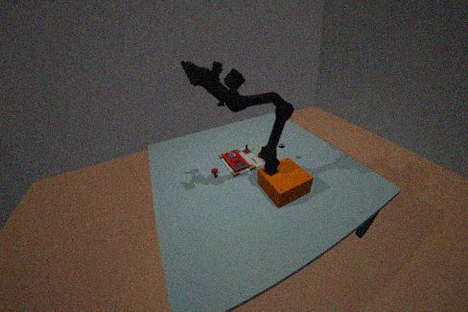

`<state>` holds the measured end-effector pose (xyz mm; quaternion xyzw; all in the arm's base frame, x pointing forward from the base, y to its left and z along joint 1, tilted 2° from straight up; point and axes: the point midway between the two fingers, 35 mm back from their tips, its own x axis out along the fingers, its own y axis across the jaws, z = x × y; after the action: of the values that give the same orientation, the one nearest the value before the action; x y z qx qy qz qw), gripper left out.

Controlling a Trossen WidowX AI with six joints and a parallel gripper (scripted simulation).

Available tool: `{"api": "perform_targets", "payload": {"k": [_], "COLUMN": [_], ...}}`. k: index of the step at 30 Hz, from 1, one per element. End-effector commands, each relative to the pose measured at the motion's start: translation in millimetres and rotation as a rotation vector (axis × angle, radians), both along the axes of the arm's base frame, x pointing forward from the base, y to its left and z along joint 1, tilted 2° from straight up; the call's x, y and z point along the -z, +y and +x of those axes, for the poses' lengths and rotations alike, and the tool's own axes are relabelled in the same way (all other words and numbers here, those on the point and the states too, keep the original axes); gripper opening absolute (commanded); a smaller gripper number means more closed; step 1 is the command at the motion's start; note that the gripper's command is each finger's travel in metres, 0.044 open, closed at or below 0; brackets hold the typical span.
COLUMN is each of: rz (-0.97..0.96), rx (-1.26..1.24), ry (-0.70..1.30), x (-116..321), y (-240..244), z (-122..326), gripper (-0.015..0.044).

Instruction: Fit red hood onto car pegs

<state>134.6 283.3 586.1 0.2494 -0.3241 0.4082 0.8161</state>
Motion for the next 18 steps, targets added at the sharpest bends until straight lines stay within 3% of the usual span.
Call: {"api": "perform_targets", "payload": {"k": [1,18], "rz": [-0.052,-0.205], "rx": [0.053,0.361], "ry": [0.081,0.489], "x": [28,175], "y": [9,-22], "z": [32,178], "gripper": [0.0440,0.0440]}}
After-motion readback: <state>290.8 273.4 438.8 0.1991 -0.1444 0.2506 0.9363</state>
